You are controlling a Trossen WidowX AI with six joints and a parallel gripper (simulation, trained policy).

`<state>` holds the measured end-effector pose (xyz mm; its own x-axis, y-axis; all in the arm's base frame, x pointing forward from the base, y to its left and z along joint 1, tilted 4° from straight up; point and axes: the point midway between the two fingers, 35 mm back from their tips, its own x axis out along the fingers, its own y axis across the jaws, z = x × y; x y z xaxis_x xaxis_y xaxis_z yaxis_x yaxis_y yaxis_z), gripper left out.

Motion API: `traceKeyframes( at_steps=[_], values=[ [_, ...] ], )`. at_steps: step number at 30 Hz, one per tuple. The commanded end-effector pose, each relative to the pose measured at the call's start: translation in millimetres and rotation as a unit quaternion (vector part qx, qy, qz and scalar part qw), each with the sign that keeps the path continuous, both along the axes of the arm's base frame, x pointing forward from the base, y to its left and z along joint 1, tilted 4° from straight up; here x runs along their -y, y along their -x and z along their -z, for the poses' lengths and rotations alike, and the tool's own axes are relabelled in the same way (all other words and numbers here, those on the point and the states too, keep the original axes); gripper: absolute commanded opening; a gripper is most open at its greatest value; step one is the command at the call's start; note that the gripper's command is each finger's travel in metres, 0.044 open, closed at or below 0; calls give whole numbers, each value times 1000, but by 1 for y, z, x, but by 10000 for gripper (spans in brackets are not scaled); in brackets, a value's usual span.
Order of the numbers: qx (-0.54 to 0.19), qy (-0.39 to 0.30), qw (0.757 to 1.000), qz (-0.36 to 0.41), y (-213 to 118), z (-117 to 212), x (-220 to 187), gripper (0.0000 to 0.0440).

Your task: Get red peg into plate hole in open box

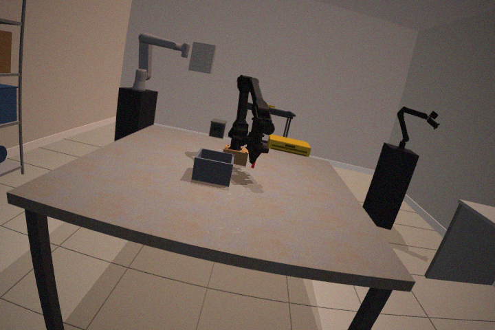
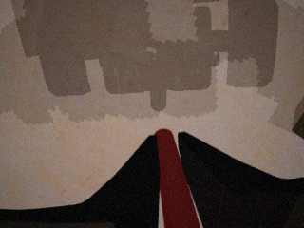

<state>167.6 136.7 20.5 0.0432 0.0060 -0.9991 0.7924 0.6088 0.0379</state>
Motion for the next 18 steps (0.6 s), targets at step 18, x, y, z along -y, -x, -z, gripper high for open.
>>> traceKeyframes(
  at_steps=[18],
  values=[
    [74, 26, 997, -18, -63, -71, 25, 0]
  ],
)
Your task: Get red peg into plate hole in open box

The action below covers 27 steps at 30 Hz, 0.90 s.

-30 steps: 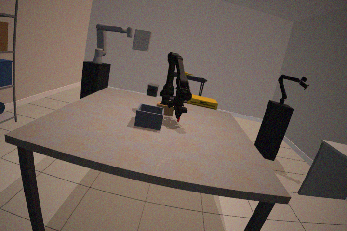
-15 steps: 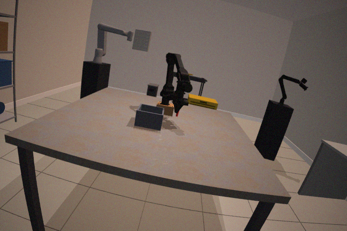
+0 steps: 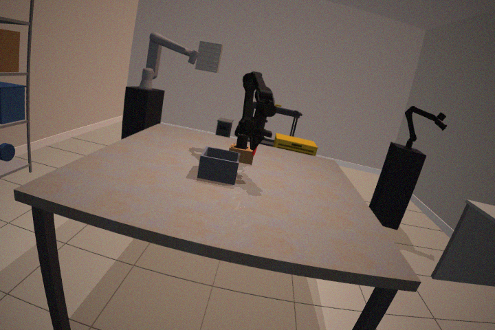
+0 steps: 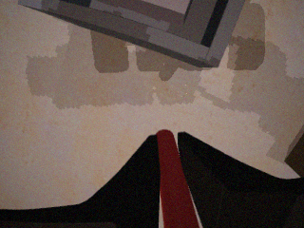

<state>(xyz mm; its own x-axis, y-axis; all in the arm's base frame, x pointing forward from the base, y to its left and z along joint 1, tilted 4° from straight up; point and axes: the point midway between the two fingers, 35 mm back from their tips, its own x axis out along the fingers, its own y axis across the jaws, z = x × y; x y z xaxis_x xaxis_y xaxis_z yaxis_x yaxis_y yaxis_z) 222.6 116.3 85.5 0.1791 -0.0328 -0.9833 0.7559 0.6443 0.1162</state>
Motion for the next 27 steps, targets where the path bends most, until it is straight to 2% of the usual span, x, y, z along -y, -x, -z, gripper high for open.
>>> traceKeyframes(
  at_steps=[1, 14, 27],
  values=[
    [8, 5, 1000, 5, -11, -8, 8, 0],
    [24, 13, 999, 45, -51, -18, 48, 0],
    [27, 14, 996, 88, -83, -11, 90, 2]
  ],
)
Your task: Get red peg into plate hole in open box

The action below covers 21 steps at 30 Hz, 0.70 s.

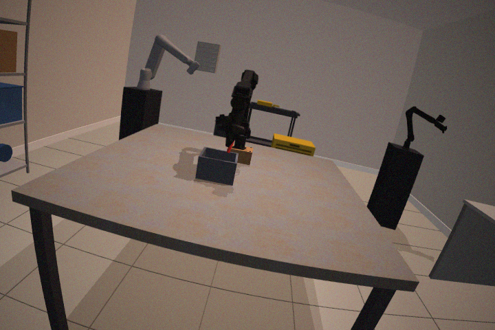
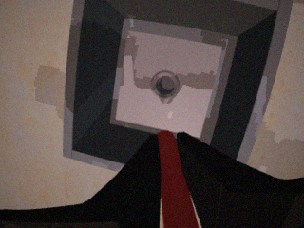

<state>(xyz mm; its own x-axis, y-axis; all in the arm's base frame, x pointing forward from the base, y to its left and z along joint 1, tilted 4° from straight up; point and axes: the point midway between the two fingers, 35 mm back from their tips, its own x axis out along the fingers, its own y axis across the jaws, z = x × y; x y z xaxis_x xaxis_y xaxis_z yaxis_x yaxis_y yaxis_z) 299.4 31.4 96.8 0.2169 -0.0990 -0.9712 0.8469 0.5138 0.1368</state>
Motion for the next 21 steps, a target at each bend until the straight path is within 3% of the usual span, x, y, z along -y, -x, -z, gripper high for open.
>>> traceKeyframes(
  at_steps=[1, 15, 17, 21],
  values=[
    [1, -4, 1000, 7, -8, 2, 8, 3],
    [-29, -16, 999, 26, -22, 36, 31, 13],
    [-36, -16, 999, 24, -23, 43, 33, 33],
    [-52, -13, 998, 16, -24, 54, 37, 124]
  ],
)
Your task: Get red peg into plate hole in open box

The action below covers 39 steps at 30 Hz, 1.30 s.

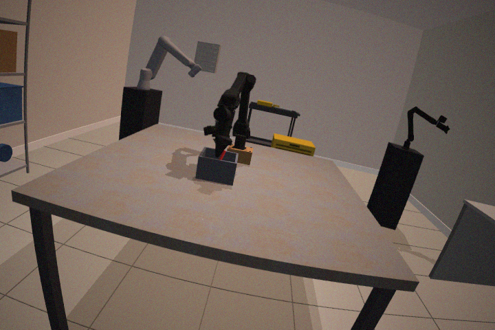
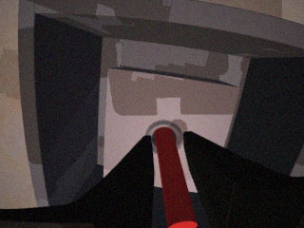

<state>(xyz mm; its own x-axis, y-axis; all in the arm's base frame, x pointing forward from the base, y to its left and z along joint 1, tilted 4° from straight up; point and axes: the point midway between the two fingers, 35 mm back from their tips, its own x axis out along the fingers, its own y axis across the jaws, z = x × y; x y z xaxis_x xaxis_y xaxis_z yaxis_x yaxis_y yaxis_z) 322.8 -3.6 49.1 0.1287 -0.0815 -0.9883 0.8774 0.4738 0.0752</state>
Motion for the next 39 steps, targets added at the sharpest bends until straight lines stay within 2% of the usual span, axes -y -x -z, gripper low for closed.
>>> traceKeyframes(
  at_steps=[1, 4, 18, 34, 39],
  values=[
    [-15, 1, 1000, -10, 0, 9, 2, 133],
    [-19, 0, 1000, -9, -4, 11, 5, 138],
    [3, 1, 1000, -17, -42, 7, 23, 436],
    [71, 30, 997, 7, -80, -12, 63, 440],
    [73, 31, 997, 7, -81, -12, 64, 440]
  ],
)
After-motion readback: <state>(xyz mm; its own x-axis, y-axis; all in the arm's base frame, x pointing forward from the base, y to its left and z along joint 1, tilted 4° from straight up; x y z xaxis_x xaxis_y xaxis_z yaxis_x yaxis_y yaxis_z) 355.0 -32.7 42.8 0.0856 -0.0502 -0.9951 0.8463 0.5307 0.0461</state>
